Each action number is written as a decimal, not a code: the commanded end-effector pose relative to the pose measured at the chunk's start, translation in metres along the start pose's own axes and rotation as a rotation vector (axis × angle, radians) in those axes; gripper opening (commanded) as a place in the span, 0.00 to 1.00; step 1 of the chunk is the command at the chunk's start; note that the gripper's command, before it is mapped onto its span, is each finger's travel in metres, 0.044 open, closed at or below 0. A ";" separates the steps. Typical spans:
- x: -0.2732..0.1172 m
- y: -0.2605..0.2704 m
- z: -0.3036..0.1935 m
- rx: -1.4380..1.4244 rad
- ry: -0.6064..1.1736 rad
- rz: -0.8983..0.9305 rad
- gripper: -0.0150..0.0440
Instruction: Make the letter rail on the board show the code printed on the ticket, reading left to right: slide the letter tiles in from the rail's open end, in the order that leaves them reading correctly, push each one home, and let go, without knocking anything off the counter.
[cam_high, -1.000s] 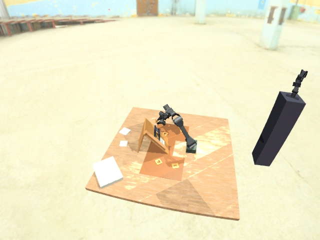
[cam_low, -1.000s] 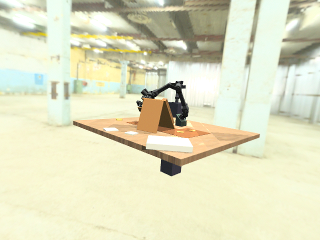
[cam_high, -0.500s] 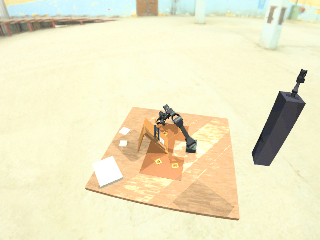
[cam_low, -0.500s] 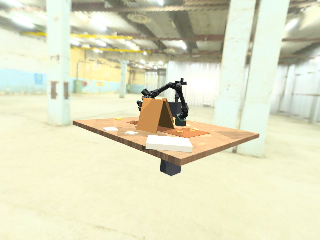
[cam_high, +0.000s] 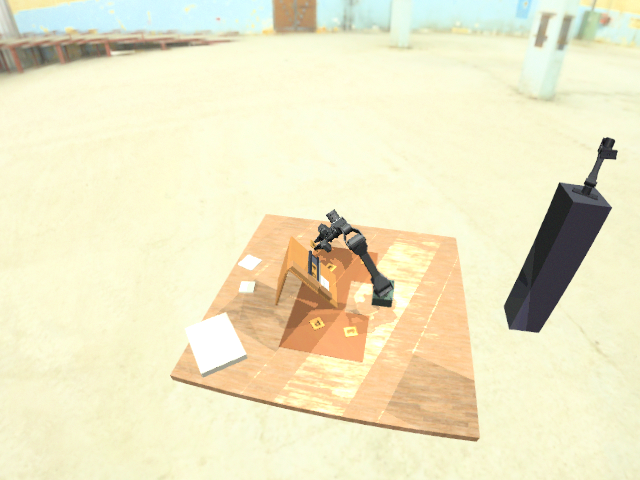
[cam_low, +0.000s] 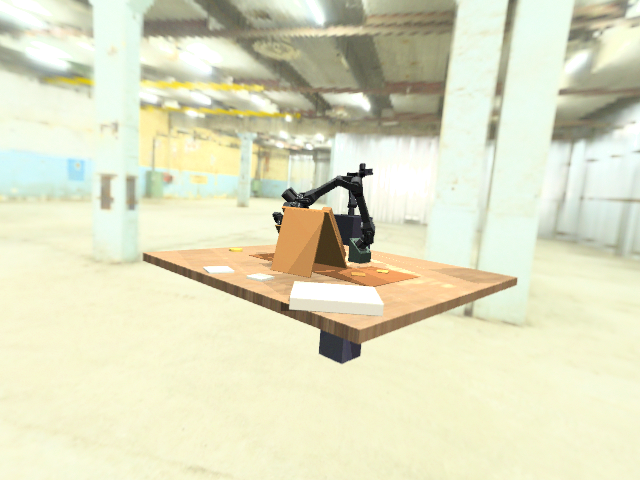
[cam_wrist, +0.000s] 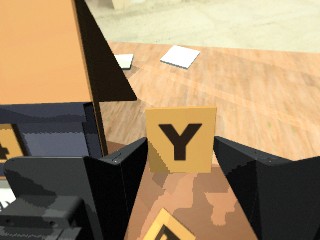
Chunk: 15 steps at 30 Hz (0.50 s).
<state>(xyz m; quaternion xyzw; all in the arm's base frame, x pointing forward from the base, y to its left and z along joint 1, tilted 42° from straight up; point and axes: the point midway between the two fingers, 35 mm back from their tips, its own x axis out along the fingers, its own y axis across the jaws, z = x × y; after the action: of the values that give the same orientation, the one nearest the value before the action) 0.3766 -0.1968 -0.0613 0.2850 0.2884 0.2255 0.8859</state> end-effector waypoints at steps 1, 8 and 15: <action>-0.001 0.004 0.000 0.002 0.000 0.000 0.25; 0.000 0.008 0.000 0.002 0.000 0.001 0.25; 0.000 0.011 0.000 0.002 0.000 0.001 0.25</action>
<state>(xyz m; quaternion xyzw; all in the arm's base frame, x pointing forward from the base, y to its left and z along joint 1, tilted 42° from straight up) 0.3749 -0.1912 -0.0564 0.2856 0.2879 0.2260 0.8857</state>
